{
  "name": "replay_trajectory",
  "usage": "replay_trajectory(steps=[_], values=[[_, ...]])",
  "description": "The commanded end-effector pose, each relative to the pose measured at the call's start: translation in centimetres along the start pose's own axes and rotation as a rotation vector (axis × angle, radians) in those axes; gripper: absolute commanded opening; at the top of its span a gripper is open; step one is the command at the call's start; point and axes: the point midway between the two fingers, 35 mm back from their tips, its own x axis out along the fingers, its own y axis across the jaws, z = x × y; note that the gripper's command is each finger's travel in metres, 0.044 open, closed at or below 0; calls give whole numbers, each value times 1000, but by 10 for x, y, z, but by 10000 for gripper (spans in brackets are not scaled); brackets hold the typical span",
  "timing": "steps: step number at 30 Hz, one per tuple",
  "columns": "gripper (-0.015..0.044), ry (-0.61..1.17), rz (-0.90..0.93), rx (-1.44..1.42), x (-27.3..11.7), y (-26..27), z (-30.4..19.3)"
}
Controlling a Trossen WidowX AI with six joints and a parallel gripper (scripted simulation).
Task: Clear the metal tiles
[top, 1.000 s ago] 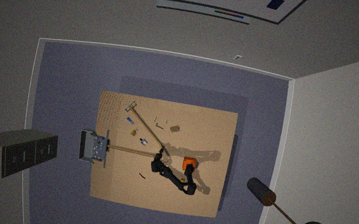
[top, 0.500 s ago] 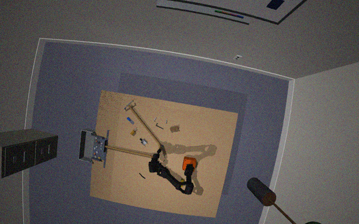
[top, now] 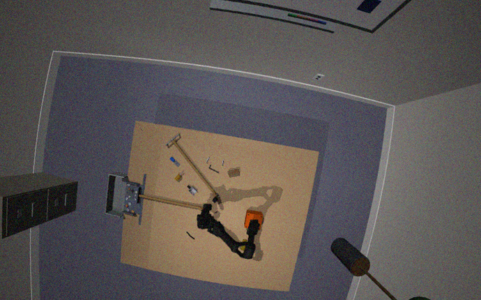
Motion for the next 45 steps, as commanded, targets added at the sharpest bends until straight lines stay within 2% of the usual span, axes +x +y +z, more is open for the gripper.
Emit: replay_trajectory(steps=[1, 45], values=[[0, -10, 0, -1, 3, -3, 9], [0, -14, -1, -2, 34, -12, 57]])
